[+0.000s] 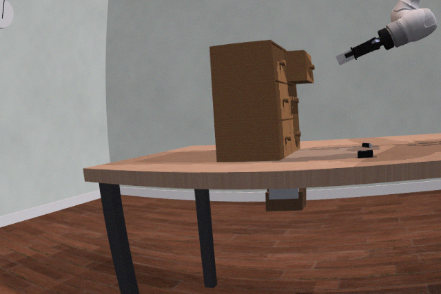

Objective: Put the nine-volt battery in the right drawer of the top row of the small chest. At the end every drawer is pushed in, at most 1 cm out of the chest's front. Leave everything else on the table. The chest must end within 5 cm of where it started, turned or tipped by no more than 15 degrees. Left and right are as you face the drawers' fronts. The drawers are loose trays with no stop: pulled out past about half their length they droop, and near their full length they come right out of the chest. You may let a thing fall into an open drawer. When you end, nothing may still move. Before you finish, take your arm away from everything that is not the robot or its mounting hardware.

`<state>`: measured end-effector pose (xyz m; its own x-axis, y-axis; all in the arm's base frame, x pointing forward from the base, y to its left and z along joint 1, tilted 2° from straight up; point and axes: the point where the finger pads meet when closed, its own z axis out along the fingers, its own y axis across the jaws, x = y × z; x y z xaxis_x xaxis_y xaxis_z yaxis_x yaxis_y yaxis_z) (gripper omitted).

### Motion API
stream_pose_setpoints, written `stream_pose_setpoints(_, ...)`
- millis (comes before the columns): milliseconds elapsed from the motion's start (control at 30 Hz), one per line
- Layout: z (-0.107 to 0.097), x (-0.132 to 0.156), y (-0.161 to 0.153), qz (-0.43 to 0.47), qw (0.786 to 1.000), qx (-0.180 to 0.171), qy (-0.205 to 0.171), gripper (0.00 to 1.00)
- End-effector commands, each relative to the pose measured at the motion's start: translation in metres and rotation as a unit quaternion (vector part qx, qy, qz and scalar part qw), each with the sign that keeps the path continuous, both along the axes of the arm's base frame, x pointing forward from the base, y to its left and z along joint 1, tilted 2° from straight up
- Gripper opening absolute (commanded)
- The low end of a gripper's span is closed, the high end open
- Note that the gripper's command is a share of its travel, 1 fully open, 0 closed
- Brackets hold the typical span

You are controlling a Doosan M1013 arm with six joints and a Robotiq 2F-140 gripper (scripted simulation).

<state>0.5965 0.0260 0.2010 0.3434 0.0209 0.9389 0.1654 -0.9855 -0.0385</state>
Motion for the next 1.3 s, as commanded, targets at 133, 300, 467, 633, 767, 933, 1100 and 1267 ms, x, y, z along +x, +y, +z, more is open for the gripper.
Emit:
stream_pose_setpoints(133, 0.003, -0.003, 0.0, 0.001, 1.0, -0.002, 0.016, 0.2)
stream_pose_setpoints(300, 0.004, -0.004, -0.001, 0.001, 1.0, -0.004, 0.027, 0.2)
stream_pose_setpoints(467, 0.008, -0.008, -0.001, 0.002, 0.999, -0.008, 0.049, 0.2)
stream_pose_setpoints(633, 0.012, -0.012, -0.002, 0.003, 0.997, -0.012, 0.073, 0.2)
stream_pose_setpoints(767, 0.015, -0.015, -0.003, 0.004, 0.996, -0.015, 0.092, 0.2)
stream_pose_setpoints(933, 0.017, -0.018, -0.003, 0.005, 0.994, -0.017, 0.105, 0.2)
stream_pose_setpoints(1100, 0.021, -0.021, -0.004, 0.006, 0.992, -0.02, 0.126, 0.2)
stream_pose_setpoints(1267, 0.025, -0.025, -0.005, 0.007, 0.989, -0.024, 0.147, 0.2)
